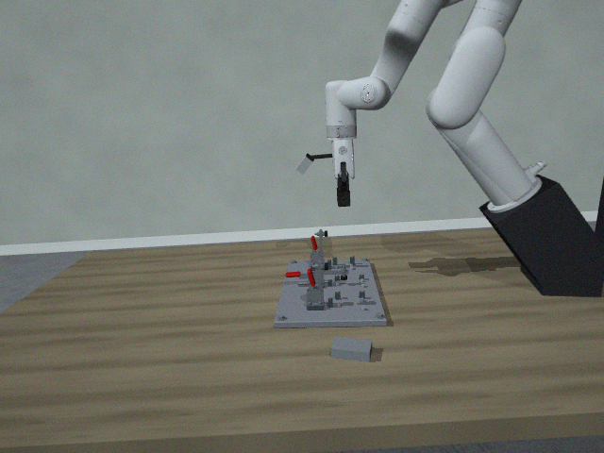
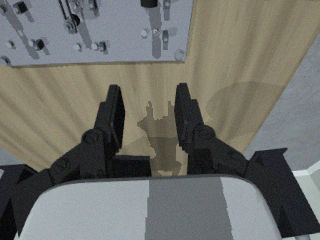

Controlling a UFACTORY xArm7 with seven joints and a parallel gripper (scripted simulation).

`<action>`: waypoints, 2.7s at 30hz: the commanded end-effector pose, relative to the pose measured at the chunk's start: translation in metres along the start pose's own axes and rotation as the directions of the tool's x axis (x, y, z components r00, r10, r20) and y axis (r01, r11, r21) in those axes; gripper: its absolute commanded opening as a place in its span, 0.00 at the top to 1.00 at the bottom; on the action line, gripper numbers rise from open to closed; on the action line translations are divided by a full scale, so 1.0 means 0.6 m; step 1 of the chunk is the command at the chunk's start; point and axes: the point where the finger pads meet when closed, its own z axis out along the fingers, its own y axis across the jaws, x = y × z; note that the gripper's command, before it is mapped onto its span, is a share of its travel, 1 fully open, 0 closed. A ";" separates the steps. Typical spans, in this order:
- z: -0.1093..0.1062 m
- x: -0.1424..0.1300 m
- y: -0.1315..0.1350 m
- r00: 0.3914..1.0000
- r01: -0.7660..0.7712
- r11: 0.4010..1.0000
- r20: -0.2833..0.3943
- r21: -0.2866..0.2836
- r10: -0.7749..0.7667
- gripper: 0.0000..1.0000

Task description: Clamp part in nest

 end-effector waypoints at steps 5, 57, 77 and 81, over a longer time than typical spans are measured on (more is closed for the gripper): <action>-0.001 0.002 0.001 1.000 0.000 1.000 -0.003 -0.001 0.000 0.53; -0.001 0.002 0.001 1.000 0.000 1.000 -0.003 -0.001 0.000 0.00; 0.000 0.002 0.001 1.000 -0.002 1.000 -0.002 -0.005 0.002 0.00; 0.000 0.002 0.001 1.000 -0.003 1.000 -0.002 -0.006 0.003 0.00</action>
